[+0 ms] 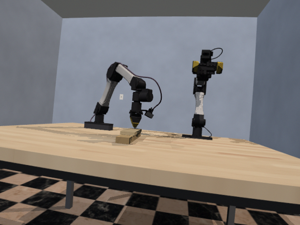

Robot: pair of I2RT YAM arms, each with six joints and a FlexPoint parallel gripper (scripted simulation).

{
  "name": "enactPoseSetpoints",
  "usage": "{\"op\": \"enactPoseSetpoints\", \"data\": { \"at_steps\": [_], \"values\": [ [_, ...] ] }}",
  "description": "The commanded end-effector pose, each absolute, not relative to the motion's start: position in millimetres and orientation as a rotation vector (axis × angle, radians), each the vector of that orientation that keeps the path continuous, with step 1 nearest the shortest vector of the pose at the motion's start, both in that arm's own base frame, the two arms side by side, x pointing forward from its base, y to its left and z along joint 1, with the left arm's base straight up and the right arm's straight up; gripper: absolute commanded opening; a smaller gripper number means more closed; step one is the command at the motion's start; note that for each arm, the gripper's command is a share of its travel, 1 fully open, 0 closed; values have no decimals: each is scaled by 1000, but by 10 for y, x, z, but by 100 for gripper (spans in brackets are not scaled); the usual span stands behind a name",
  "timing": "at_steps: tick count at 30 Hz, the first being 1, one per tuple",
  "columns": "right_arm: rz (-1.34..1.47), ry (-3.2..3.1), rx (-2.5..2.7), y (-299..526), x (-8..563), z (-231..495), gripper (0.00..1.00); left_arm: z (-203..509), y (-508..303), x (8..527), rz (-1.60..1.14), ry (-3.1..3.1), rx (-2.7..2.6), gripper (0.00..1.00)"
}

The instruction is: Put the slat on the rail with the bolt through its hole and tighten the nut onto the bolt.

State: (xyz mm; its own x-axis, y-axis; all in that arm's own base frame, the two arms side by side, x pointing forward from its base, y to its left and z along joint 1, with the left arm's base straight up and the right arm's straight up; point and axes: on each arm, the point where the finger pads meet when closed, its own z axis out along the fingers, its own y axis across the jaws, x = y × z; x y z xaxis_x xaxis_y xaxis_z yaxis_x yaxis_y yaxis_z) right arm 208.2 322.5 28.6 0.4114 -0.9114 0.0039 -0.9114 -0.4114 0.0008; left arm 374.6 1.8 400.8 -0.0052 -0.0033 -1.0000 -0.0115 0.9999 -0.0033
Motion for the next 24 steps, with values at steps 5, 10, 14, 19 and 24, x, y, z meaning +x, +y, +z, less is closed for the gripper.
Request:
{"op": "enactPoseSetpoints", "data": {
  "at_steps": [5, 10, 14, 19, 24],
  "values": [
    [7, -2138, 2281, 3229, 2073, 220, 14, 4083, 10, 3728, 6, 1556, -8, 100],
    [8, -2270, 2150, 3230, 2074, 221, 14, 4083, 10, 3728, 6, 1556, -8, 100],
    [9, -2434, 1963, 3232, 2075, 222, 14, 4083, 10, 3728, 6, 1556, -8, 100],
    [11, -2618, 1713, 3236, 2078, 225, 14, 4083, 10, 3728, 6, 1556, -8, 100],
    [12, -2776, 1445, 3236, 2079, 225, 14, 4083, 10, 3728, 6, 1556, -8, 100]
  ]
}}
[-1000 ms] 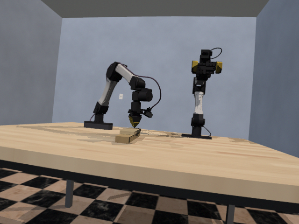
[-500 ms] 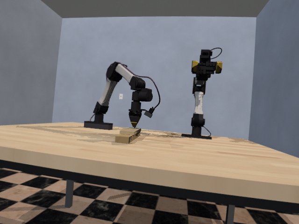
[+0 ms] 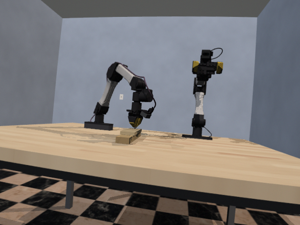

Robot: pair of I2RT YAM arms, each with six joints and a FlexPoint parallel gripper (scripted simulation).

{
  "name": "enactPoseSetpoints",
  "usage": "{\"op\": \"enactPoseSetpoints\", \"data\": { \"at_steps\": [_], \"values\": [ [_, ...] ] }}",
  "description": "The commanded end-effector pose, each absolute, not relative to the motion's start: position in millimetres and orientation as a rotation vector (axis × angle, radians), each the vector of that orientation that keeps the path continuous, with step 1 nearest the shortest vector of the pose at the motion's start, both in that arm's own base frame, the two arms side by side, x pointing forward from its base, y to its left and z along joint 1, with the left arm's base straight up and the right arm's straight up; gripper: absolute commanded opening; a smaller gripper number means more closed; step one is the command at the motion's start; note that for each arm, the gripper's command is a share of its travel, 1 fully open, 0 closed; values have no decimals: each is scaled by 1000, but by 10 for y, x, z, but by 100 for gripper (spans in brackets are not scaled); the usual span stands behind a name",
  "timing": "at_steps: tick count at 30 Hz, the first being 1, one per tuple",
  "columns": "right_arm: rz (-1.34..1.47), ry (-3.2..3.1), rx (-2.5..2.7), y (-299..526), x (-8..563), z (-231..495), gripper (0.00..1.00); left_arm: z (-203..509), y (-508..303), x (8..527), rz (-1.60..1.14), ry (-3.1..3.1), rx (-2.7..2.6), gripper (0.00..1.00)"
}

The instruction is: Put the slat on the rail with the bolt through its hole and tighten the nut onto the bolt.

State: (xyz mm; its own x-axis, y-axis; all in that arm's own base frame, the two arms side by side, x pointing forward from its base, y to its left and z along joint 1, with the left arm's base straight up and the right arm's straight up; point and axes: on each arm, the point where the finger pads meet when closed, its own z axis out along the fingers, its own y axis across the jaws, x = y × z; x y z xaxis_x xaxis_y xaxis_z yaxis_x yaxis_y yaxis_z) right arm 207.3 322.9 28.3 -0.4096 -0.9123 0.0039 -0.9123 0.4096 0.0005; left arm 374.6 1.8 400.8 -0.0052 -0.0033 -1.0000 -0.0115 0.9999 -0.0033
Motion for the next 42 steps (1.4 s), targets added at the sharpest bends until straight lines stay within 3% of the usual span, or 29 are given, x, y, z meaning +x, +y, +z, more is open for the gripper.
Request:
{"op": "enactPoseSetpoints", "data": {
  "at_steps": [1, 17, 42],
  "values": [
    [12, -2776, 1445, 3236, 2079, 225, 14, 4083, 10, 3728, 6, 1556, -8, 100],
    [15, -3082, 567, 3242, 2084, 230, 14, 4083, 10, 3728, 6, 1556, -8, 100],
    [18, -3052, -731, 3247, 2088, 236, 14, 4083, 10, 3728, 6, 1556, -8, 100]
  ]
}}
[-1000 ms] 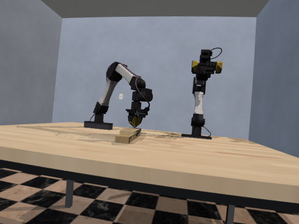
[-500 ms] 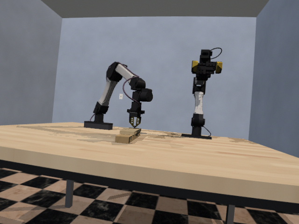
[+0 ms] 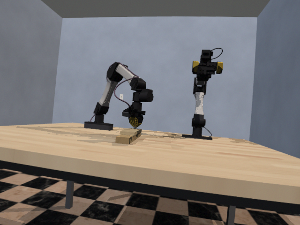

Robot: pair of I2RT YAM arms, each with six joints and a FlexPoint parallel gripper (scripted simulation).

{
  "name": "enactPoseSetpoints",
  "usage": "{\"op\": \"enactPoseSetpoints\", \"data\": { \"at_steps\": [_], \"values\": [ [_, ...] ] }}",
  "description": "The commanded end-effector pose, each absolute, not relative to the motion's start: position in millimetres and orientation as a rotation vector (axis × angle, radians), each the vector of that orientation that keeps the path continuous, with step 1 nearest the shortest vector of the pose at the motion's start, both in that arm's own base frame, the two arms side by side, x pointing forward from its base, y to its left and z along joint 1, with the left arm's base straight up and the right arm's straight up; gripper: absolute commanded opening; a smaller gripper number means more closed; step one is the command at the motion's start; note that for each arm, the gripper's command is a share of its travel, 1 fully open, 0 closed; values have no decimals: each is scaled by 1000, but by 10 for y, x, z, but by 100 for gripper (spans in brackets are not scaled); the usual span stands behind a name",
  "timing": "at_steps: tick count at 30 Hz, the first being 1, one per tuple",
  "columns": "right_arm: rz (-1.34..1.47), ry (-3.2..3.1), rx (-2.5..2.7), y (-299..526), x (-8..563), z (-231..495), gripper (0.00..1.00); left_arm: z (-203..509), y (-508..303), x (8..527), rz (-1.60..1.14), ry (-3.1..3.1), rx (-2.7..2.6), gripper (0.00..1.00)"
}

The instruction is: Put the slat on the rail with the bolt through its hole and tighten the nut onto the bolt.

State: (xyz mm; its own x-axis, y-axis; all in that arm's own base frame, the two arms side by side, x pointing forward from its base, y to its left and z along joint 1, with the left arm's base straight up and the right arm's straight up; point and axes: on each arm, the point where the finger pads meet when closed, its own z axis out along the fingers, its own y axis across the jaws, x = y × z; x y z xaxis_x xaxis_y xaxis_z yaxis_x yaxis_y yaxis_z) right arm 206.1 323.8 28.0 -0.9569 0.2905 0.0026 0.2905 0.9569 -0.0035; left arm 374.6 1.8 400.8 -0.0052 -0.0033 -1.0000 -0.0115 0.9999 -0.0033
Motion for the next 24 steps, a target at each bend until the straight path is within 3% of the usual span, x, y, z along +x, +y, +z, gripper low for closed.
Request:
{"op": "enactPoseSetpoints", "data": {
  "at_steps": [1, 9, 24],
  "values": [
    [18, -3037, -792, 3247, 2088, 237, 14, 4083, 10, 3728, 6, 1556, -8, 100],
    [19, -2874, -1263, 3247, 2089, 239, 14, 4083, 10, 3728, 6, 1556, -8, 100],
    [21, -2809, -1404, 3246, 2088, 240, 14, 4083, 10, 3728, 6, 1556, -8, 100]
  ]
}}
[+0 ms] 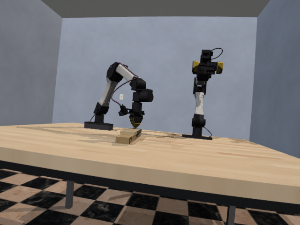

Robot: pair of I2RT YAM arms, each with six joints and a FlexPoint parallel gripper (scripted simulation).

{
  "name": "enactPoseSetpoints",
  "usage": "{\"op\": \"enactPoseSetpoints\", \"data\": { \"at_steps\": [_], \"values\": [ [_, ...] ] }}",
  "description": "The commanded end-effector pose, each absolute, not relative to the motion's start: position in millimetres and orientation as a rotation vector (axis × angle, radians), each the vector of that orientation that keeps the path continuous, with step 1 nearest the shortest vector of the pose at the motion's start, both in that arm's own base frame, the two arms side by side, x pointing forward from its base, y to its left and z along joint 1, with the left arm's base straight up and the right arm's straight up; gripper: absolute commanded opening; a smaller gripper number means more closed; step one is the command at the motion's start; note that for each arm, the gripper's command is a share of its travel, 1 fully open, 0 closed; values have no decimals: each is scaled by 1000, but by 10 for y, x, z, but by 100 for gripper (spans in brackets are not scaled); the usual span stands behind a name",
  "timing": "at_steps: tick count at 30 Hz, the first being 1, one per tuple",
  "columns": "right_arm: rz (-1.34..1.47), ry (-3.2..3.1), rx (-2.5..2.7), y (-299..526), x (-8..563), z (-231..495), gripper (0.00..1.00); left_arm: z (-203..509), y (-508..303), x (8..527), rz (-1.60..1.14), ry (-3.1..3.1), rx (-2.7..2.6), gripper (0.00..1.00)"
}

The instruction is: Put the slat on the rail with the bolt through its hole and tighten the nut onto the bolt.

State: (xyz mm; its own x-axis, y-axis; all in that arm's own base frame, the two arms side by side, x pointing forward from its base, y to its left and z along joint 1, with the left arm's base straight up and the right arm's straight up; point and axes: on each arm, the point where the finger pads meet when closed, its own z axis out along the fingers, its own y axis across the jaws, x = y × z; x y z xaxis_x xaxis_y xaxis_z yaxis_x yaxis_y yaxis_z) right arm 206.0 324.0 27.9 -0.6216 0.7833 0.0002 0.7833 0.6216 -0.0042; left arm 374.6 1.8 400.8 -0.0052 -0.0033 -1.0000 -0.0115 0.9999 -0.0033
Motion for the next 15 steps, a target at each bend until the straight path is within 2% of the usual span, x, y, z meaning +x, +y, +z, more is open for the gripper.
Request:
{"op": "enactPoseSetpoints", "data": {
  "at_steps": [1, 15],
  "values": [
    [21, -2809, -1404, 3246, 2088, 240, 14, 4083, 10, 3728, 6, 1556, -8, 100],
    [-11, -2817, -1393, 3253, 2088, 308, 14, 4083, 10, 3728, 6, 1556, -8, 100]
  ]
}}
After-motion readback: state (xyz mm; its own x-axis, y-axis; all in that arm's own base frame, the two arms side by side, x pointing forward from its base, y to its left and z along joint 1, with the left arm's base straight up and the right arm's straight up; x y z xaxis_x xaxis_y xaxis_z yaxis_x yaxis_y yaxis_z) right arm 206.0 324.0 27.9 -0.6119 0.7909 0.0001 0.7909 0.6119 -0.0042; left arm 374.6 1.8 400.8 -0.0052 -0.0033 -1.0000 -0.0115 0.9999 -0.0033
